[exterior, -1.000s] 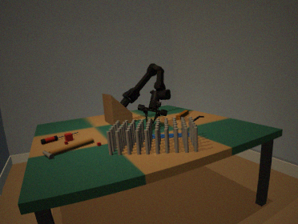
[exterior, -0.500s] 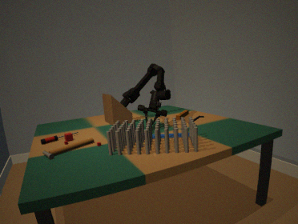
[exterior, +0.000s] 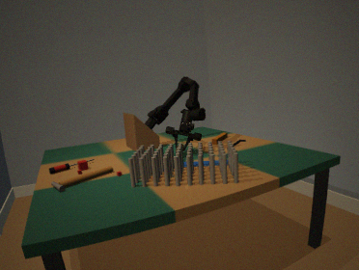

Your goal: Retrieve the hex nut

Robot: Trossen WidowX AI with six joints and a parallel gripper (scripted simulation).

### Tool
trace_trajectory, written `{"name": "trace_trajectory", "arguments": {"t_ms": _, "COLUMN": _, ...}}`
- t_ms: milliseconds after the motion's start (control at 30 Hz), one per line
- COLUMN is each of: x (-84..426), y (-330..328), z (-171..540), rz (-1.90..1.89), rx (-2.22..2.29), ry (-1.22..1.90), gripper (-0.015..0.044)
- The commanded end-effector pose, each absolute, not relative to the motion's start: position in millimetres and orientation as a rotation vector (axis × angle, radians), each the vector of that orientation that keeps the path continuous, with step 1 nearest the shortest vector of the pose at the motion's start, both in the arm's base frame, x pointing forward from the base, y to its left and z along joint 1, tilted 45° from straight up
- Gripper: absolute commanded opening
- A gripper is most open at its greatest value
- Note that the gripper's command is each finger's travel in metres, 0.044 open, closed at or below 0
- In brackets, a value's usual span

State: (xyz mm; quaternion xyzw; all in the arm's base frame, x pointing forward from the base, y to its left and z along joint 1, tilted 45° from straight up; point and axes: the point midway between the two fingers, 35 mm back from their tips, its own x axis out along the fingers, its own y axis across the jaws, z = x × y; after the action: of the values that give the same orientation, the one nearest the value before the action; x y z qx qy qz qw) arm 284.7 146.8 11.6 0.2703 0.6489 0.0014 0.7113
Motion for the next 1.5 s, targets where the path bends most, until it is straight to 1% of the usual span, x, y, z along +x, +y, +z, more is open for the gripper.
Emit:
{"name": "trace_trajectory", "arguments": {"t_ms": 0, "x": 289.5, "y": 146.3, "z": 12.2, "rz": 0.009, "rx": 0.600, "ry": 1.431, "gripper": 0.0000}}
{"name": "trace_trajectory", "arguments": {"t_ms": 1467, "x": 316.4, "y": 140.7, "z": 1.8, "rz": 0.010, "rx": 0.600, "ry": 1.428, "gripper": 0.0000}}
